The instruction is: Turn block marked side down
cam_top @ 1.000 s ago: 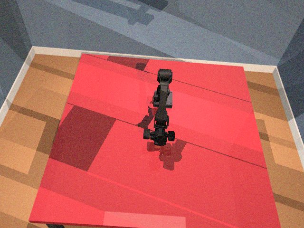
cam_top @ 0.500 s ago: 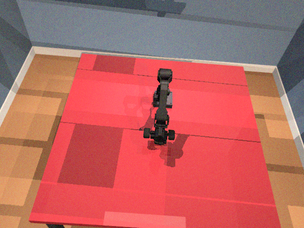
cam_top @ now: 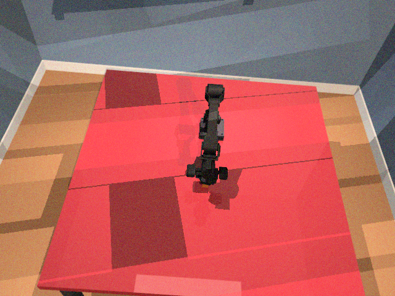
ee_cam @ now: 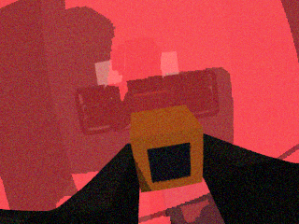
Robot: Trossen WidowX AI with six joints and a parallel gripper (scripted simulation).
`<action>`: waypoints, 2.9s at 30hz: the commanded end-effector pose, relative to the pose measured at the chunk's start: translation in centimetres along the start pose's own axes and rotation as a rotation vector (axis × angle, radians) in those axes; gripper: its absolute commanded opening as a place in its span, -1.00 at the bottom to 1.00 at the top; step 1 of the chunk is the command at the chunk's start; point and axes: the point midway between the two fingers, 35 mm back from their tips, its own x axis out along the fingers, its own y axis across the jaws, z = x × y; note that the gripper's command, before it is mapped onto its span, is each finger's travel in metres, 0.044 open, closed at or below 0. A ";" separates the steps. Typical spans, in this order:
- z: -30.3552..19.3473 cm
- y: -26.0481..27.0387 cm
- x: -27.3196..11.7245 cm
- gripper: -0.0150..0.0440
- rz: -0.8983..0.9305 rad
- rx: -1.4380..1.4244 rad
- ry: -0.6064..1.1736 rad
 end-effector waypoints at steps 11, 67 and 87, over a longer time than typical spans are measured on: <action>-0.1 0.1 0.5 -0.49 0.006 0.003 -0.228; -1.3 0.1 3.4 -0.49 0.003 0.003 -0.941; -1.3 0.1 3.1 -0.40 0.003 0.003 -0.967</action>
